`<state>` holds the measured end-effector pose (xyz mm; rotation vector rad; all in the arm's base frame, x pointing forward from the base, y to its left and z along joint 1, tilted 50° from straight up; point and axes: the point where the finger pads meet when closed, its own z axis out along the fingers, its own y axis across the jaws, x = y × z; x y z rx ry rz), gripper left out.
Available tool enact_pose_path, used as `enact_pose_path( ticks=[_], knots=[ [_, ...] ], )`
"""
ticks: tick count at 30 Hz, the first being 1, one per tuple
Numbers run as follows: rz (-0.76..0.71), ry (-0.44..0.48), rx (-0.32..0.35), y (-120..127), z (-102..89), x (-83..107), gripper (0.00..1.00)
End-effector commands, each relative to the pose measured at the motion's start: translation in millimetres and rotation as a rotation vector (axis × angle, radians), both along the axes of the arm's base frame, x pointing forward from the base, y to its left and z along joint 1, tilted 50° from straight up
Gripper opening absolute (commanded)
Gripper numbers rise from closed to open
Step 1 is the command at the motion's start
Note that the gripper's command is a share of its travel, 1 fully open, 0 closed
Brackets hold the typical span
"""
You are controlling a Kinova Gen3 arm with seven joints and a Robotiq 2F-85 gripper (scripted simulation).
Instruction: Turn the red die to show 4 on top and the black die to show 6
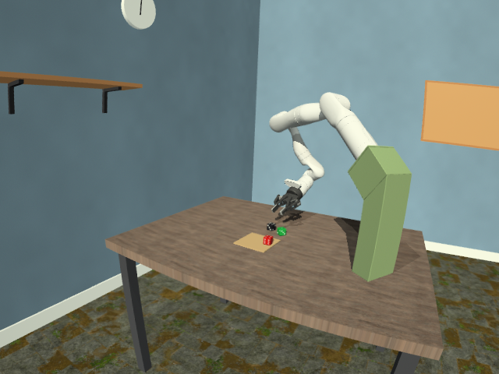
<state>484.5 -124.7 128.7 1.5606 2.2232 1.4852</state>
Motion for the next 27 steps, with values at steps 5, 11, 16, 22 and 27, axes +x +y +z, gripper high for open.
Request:
enact_pose_path(
  ticks=[5,11,16,22,27],
  knots=[
    [-0.002,-0.011,-0.002,6.1,17.4,-8.9,0.46],
    [-0.002,-0.011,-0.002,6.3,17.6,-9.1,0.46],
    [-0.005,-0.012,-0.004,6.5,17.7,-9.0,0.46],
    [-0.017,-0.014,-0.015,7.4,18.0,-8.4,0.46],
    [-0.033,-0.016,-0.031,8.6,18.4,-7.9,0.46]
  ],
)
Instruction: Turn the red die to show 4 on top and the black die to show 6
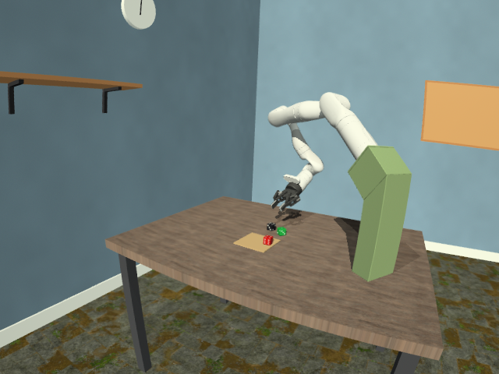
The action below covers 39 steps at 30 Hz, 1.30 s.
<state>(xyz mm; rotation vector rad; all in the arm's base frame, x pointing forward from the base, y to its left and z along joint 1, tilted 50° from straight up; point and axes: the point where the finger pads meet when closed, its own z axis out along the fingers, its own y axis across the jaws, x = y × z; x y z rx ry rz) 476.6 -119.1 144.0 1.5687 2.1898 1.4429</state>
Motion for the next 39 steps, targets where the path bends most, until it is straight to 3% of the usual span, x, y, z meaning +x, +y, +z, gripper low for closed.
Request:
enact_pose_path(
  ticks=[1,39],
  knots=[
    [0.002,-0.004,-0.002,3.0,3.1,0.1,0.46],
    [-0.317,-0.021,-0.307,24.9,6.6,-0.8,0.46]
  ],
)
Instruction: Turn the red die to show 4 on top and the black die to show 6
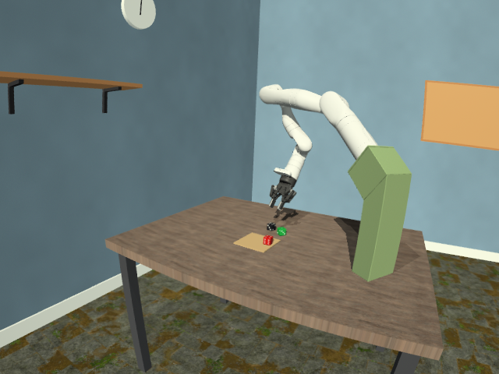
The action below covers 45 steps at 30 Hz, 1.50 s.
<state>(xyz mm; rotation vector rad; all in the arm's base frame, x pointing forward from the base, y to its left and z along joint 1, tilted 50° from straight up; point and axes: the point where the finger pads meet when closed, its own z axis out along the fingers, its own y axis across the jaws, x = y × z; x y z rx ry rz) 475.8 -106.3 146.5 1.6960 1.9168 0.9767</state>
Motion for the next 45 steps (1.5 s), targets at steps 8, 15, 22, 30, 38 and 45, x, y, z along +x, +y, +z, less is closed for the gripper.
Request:
enact_pose_path(
  ticks=[8,15,22,30,38,45],
  knots=[
    [-0.059,-0.003,-0.072,17.5,3.2,-1.7,0.46],
    [-0.101,-0.005,-0.113,20.3,3.4,-2.2,0.46],
    [-0.160,-0.004,-0.168,24.7,2.6,-3.1,0.46],
    [-0.209,-0.006,-0.217,27.9,2.7,-4.3,0.46],
    [-0.273,-0.005,-0.277,32.1,1.7,-4.6,0.46],
    [-0.320,-0.009,-0.324,35.4,3.0,-6.2,0.46]
  ],
)
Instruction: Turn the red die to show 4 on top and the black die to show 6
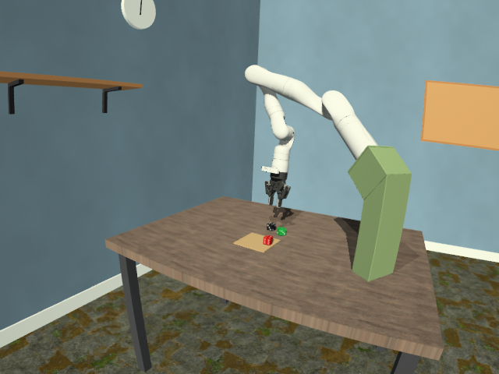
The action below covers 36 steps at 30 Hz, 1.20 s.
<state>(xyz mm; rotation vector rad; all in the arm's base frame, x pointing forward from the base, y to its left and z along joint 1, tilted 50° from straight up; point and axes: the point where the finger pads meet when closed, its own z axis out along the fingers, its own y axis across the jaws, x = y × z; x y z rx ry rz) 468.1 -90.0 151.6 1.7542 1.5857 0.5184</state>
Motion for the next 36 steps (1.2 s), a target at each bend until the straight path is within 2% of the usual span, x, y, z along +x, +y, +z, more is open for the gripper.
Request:
enact_pose_path(
  ticks=[1,17,36],
  knots=[
    [0.035,0.006,-0.011,19.1,-2.1,1.5,0.46],
    [-0.042,0.005,-0.083,22.7,-3.3,0.7,0.46],
    [-0.063,0.000,-0.105,24.5,-1.9,0.1,0.46]
  ],
)
